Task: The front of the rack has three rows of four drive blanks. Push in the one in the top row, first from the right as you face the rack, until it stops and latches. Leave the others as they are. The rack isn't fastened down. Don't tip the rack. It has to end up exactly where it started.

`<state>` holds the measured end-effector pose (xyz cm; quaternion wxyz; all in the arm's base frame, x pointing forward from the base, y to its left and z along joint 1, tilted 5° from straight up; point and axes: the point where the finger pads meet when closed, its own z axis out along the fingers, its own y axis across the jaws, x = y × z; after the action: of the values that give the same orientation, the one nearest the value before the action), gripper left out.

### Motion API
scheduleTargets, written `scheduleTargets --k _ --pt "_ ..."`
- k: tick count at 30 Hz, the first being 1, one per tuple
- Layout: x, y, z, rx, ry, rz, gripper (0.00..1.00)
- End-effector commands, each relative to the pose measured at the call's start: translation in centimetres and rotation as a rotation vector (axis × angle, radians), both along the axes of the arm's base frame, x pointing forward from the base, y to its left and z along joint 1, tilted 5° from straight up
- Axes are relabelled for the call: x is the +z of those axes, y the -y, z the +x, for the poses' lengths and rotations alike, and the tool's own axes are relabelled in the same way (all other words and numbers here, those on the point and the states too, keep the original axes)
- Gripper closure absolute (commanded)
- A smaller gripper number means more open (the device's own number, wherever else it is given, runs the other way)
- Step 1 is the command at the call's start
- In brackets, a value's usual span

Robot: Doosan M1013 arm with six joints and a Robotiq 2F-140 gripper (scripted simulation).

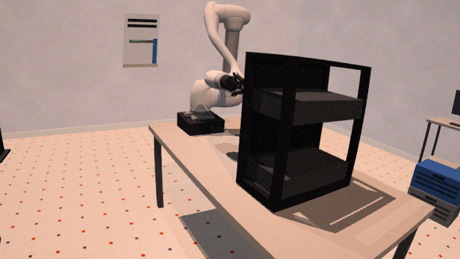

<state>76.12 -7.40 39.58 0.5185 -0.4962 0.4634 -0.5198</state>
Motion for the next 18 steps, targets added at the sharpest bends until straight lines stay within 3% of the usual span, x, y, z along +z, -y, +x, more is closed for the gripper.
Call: scheduleTargets --k 1,18 --pt "0.01 0.0 0.0 0.0 0.0 0.0 1.0" --pt "0.04 -0.01 0.41 0.0 0.0 0.0 1.0"
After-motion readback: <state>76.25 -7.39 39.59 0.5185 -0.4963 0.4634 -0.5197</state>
